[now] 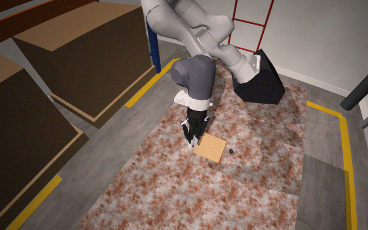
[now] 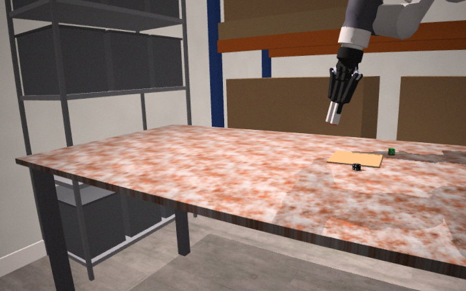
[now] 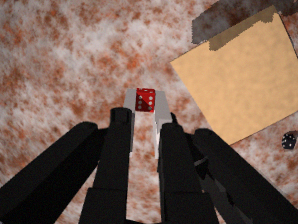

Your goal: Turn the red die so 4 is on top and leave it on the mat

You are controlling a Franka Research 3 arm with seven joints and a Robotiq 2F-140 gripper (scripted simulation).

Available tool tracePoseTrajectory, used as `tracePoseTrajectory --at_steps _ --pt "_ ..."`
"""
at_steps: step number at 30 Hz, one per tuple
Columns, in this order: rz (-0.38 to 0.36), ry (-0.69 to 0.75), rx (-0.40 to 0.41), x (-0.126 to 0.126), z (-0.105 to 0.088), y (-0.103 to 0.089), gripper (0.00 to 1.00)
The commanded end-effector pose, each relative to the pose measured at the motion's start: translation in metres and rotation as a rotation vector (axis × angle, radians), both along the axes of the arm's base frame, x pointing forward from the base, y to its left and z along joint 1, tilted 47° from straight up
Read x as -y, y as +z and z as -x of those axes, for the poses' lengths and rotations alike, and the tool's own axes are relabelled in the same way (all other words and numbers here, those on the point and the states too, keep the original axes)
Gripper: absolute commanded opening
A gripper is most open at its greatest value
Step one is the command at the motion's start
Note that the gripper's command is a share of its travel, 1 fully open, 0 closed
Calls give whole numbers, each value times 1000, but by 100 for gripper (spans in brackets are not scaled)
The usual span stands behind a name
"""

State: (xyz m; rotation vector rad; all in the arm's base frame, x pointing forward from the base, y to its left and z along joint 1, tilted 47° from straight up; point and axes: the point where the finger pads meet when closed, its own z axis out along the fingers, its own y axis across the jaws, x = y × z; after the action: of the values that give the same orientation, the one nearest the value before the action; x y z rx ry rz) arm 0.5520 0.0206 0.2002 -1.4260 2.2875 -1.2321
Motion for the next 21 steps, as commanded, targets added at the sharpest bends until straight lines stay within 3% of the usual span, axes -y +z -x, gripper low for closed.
tracePoseTrajectory --at_steps 1,5,8,10,21 --pt "-102 87 111 -4 -26 22 7" --pt "-164 156 163 6 -36 36 7" --pt "-165 157 163 6 -36 36 7" --pt "-230 224 193 14 -38 41 7" --pt "-404 378 195 17 -14 20 7"
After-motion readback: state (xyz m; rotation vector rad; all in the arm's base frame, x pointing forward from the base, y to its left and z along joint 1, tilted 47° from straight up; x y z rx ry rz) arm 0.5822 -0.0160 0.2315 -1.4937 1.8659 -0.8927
